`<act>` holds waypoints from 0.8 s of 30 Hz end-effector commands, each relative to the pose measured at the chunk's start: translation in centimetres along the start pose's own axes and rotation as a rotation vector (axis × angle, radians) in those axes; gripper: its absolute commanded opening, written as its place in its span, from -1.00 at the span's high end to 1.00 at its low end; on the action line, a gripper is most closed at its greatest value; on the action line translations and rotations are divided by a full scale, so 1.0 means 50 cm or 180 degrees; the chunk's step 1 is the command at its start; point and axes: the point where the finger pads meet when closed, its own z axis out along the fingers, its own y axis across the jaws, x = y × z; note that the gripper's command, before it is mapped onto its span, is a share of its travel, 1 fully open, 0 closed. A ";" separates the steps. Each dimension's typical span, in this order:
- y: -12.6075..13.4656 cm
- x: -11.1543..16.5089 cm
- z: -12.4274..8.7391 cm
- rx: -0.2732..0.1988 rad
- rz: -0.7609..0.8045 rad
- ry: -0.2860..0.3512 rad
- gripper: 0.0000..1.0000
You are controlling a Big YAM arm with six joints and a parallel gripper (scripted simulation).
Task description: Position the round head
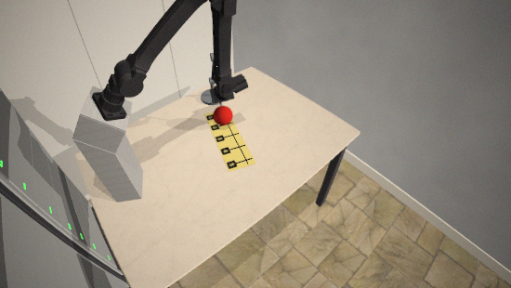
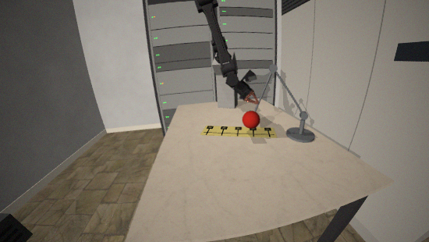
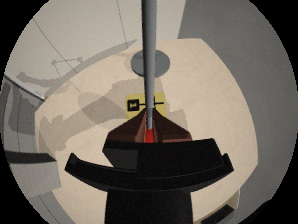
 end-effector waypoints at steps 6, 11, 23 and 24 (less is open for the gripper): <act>-0.011 -0.021 0.005 -0.0019 -0.0038 -0.0028 1.00; -0.016 -0.033 0.011 -0.0045 -0.0057 -0.0042 1.00; -0.028 -0.054 0.018 -0.0108 -0.0107 -0.0052 1.00; -0.029 -0.056 0.018 -0.0115 -0.0113 -0.0052 1.00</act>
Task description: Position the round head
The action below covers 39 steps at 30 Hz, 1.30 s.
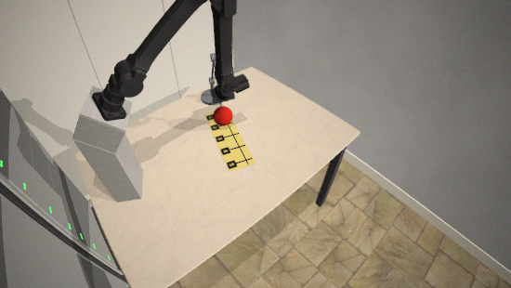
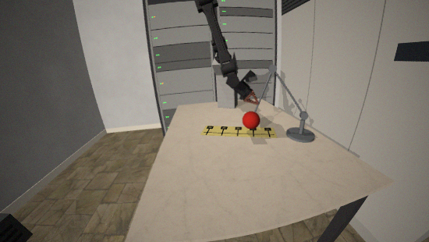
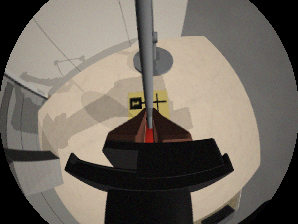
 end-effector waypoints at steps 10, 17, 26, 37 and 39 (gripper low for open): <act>-0.038 -0.077 0.015 -0.0047 -0.0223 -0.0121 1.00; -0.047 -0.096 0.019 -0.0047 -0.0223 -0.0121 1.00; -0.058 -0.119 0.023 -0.0047 -0.0223 -0.0121 1.00; -0.057 -0.116 0.020 -0.0047 -0.0223 -0.0121 1.00; -0.057 -0.116 0.019 -0.0047 -0.0223 -0.0121 1.00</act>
